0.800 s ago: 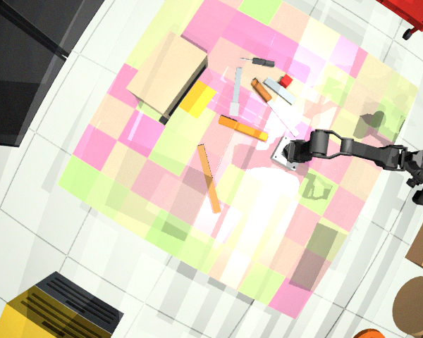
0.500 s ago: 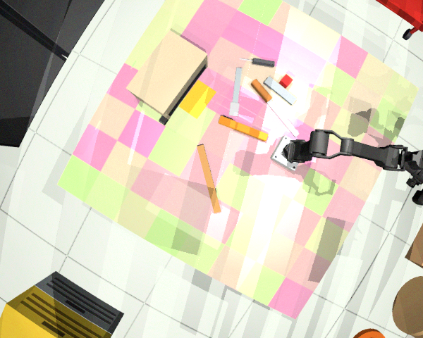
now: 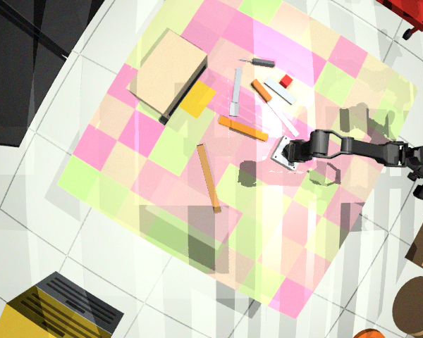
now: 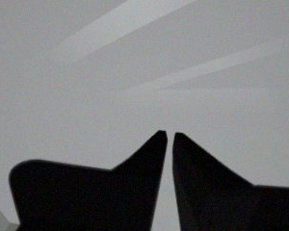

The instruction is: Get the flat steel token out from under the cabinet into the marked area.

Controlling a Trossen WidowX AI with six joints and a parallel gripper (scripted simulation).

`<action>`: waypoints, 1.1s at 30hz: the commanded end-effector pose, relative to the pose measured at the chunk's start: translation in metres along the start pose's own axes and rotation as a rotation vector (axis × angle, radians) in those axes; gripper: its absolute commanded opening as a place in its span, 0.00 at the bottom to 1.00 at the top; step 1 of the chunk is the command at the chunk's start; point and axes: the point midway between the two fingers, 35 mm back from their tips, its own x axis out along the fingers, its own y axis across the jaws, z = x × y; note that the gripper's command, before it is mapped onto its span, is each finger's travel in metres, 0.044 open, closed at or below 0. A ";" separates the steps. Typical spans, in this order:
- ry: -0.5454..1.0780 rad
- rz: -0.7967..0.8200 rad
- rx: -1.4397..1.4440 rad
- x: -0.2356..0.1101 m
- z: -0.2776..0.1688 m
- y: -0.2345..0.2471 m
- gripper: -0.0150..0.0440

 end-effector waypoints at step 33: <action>-0.569 -0.315 0.695 -0.114 0.102 -0.187 0.25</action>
